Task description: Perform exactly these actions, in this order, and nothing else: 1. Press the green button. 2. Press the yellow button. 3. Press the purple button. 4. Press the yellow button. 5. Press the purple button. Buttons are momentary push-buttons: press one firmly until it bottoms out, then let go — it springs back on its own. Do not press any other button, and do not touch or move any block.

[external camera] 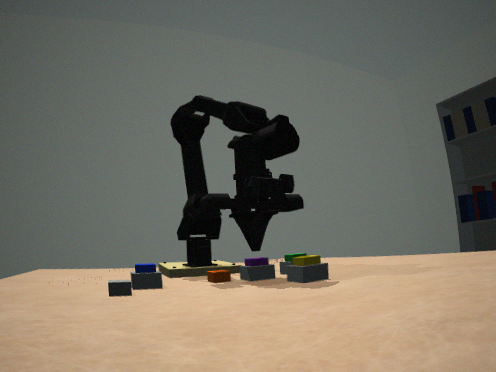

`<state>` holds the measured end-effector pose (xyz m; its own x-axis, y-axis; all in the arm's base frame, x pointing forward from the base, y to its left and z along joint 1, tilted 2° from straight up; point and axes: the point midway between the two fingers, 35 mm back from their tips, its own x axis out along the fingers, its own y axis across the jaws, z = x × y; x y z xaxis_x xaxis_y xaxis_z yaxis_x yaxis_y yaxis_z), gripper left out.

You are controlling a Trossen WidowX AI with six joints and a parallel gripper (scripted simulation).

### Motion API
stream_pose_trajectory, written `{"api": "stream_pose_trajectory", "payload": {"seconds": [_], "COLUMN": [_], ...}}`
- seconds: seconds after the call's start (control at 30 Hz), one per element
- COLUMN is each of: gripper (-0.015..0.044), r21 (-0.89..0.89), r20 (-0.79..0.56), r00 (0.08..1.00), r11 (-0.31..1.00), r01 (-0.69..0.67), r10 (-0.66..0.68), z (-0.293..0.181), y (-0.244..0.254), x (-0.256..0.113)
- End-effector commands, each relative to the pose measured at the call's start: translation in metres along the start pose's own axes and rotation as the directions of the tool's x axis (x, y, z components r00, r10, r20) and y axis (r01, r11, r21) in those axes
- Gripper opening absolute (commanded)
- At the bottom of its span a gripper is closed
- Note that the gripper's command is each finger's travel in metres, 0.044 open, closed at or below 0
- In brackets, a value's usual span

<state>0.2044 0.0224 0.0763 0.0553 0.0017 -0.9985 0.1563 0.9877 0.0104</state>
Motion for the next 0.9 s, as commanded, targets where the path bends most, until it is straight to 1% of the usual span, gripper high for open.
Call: {"api": "stream_pose_trajectory", "payload": {"seconds": [0.0, 0.33, 0.87], "gripper": [0.0020, 0.0020, 0.0020], "r21": [-0.004, -0.004, -0.004], "r20": [-0.003, -0.003, -0.003], "r00": [1.000, 1.000, 1.000], "r11": [1.000, 1.000, 1.000], "r01": [-0.003, -0.003, -0.003], "r10": [0.003, 0.003, 0.003], "z": [0.000, -0.001, -0.001], "y": [0.000, 0.000, 0.000], "x": [0.007, 0.022, 0.022]}}
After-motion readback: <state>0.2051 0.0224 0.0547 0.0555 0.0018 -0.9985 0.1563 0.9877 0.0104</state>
